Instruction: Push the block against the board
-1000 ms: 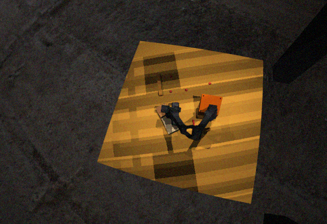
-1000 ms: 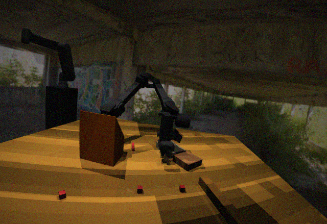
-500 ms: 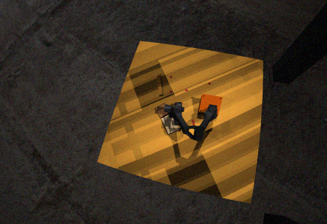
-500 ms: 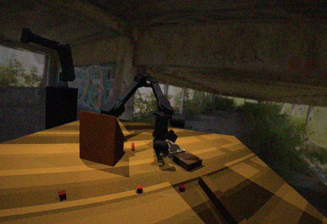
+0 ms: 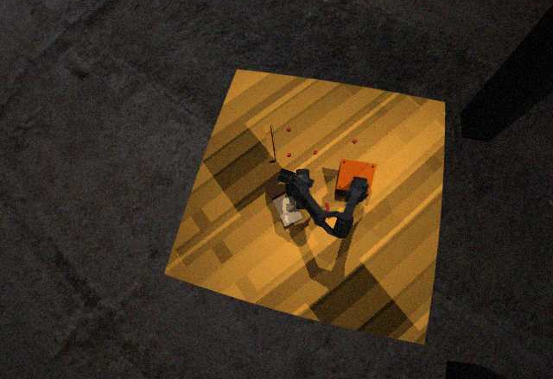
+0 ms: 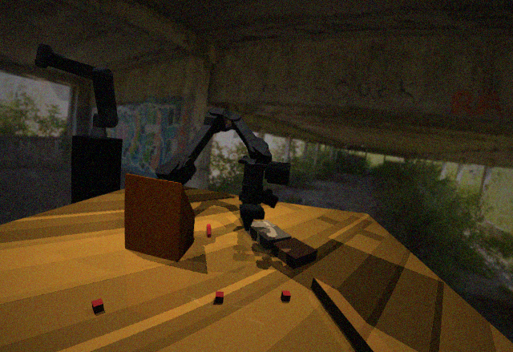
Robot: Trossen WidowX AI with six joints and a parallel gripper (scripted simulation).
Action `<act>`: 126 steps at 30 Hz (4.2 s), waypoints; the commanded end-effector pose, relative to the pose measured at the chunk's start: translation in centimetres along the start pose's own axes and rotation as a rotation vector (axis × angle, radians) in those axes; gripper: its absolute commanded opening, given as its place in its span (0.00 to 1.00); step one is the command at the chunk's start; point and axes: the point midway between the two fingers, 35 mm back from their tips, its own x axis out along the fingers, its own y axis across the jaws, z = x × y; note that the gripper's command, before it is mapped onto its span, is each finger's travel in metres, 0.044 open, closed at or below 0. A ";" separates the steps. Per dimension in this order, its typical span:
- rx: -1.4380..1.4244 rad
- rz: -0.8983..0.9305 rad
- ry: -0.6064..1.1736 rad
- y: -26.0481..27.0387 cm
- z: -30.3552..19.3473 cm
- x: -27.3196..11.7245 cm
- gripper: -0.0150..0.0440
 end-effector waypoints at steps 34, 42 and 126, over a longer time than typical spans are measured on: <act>-1.091 -0.009 0.020 7.9 1.2 -0.5 0.25; -1.367 -0.004 0.018 10.0 1.1 -0.5 0.25; -2.014 0.008 0.006 10.4 3.3 4.9 0.25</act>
